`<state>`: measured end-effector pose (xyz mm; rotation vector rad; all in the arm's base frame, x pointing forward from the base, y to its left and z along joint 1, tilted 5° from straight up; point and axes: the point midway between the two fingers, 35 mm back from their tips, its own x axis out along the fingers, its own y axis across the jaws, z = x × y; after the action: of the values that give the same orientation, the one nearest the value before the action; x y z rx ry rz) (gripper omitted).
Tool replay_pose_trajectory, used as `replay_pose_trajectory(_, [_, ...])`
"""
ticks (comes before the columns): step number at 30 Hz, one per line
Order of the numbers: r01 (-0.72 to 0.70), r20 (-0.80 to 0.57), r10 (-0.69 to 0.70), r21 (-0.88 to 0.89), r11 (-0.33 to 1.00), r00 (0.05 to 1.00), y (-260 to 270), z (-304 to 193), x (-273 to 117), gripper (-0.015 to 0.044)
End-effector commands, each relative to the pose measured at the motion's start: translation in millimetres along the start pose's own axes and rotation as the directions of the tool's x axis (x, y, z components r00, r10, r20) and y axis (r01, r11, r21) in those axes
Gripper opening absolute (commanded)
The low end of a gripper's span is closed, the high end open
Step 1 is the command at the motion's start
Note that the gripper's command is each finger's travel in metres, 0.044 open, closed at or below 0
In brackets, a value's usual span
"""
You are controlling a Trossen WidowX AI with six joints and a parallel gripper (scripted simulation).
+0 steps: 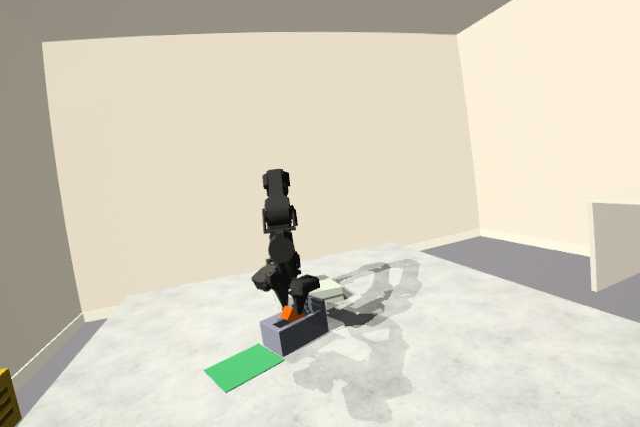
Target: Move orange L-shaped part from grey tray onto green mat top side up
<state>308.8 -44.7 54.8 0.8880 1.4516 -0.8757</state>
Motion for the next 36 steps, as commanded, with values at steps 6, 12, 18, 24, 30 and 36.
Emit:
replay_pose_trajectory(6, [0.001, 0.005, -0.001, 0.003, 1.0, 1.0, -0.7, 0.2, 14.8, 0.028])
replay_pose_trajectory(12, [0.001, -0.001, -0.001, 0.0, 1.0, 1.0, -0.7, -0.4, 12.3, 0.0175])
replay_pose_trajectory(18, [0.001, -0.001, -0.001, 0.0, 1.0, 1.0, -0.7, -0.4, 12.3, 0.0096])
replay_pose_trajectory(24, [0.001, -0.001, -0.001, 0.0, 1.0, 1.0, -0.7, -0.4, 12.3, 0.0036])
replay_pose_trajectory(30, [0.001, -0.001, -0.001, 0.0, 1.0, 1.0, -0.7, -0.4, 12.3, 0.0])
replay_pose_trajectory(36, [0.001, 0.001, -0.001, 0.001, 1.0, 1.0, -0.6, -0.2, 7.1, 0.0])
